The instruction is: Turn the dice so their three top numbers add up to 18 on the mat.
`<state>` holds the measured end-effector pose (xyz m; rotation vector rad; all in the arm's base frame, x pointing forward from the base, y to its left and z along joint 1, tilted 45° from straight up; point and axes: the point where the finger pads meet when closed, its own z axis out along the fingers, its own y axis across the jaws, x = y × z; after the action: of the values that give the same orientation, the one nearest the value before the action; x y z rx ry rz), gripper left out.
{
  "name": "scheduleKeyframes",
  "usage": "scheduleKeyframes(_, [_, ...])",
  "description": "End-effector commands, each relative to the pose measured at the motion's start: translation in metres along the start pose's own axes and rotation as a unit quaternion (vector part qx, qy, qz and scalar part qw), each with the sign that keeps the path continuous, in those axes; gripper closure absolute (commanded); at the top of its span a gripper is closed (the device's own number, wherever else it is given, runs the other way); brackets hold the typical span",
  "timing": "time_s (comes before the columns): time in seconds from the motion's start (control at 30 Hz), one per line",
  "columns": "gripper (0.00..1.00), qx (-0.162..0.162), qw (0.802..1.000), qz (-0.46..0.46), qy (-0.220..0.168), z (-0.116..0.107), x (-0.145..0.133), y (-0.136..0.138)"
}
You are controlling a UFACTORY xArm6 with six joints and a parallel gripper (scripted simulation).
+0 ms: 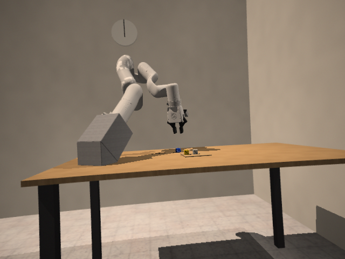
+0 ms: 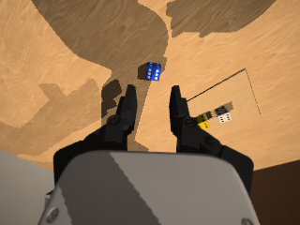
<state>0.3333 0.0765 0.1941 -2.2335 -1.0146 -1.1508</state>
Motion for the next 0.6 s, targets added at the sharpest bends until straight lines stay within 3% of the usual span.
scheduleKeyframes(0.0, [0.58,0.004,0.998,0.009,-0.064,-0.0001,0.0015,-0.0024])
scheduleKeyframes(0.27, [0.58,0.001,0.996,0.008,-0.089,-0.0015,0.0051,-0.0015])
scheduleKeyframes(0.3, [0.00,0.001,0.996,0.008,-0.089,-0.0015,0.0051,-0.0015])
scheduleKeyframes(0.57, [0.00,0.001,0.996,0.008,-0.089,-0.0015,0.0051,-0.0015])
